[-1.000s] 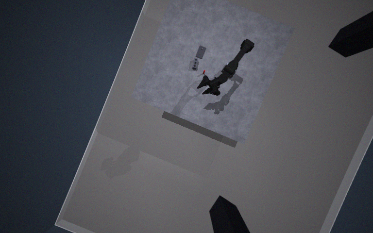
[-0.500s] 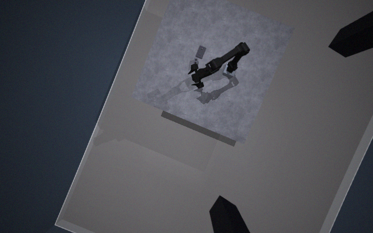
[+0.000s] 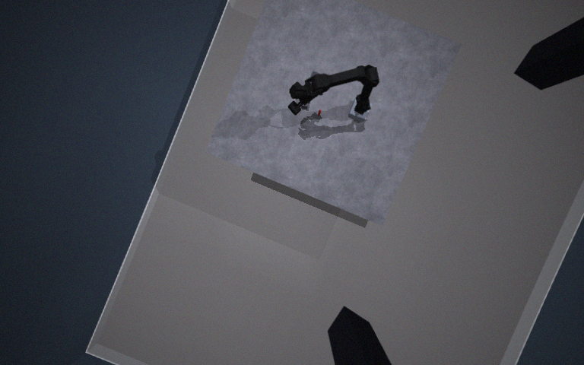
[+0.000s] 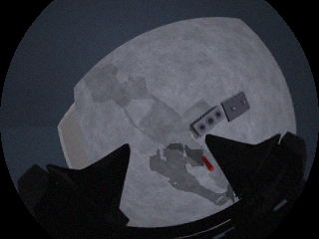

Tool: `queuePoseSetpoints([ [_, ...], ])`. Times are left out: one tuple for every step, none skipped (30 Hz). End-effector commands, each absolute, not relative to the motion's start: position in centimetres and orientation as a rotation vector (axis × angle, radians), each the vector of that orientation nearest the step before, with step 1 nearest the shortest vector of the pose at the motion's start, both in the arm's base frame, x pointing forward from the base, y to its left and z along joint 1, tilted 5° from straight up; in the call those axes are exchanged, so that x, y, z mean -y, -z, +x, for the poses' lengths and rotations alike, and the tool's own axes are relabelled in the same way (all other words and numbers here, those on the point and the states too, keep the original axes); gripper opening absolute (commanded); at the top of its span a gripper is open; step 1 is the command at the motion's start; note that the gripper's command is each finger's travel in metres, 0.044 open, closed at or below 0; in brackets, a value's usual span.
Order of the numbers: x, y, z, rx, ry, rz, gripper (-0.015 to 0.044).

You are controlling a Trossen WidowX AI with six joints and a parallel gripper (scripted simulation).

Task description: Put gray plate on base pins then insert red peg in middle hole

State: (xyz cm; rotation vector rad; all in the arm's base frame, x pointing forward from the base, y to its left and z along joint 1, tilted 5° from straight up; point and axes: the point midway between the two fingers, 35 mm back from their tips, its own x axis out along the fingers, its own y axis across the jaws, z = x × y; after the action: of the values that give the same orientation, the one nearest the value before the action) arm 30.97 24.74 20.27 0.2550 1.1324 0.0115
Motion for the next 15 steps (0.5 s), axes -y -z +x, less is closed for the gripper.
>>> queuePoseSetpoints([
  [-18.5,-17.0,32.9,-1.272,0.532,0.684,0.0440],
  [-17.7,-16.7,33.1,-1.276,0.613,0.743,0.0440],
  [-16.8,-16.5,33.1,-1.276,0.693,0.801,0.0440],
  [-15.9,-16.2,33.0,-1.274,0.776,0.858,0.0440],
  [-15.1,-16.0,33.0,-1.270,0.846,0.906,0.0440],
  [-14.8,-15.9,33.0,-1.267,0.879,0.928,0.0440],
  [-14.7,-15.9,33.0,-1.266,0.887,0.933,0.0440],
  [-14.7,-15.9,33.0,-1.266,0.887,0.933,0.0440],
  [-14.7,-15.9,33.0,-1.266,0.887,0.933,0.0440],
  [-14.7,-15.9,33.0,-1.266,0.887,0.933,0.0440],
  [-14.7,-15.9,33.0,-1.266,0.887,0.933,0.0440],
  [-14.7,-15.9,33.0,-1.266,0.887,0.933,0.0440],
  [-14.6,-15.9,32.8,-1.266,0.887,0.933,0.0440],
  [-14.4,-15.8,32.5,-1.267,0.887,0.933,0.0440],
  [-14.4,-15.8,32.4,-1.267,0.887,0.933,0.0440],
])
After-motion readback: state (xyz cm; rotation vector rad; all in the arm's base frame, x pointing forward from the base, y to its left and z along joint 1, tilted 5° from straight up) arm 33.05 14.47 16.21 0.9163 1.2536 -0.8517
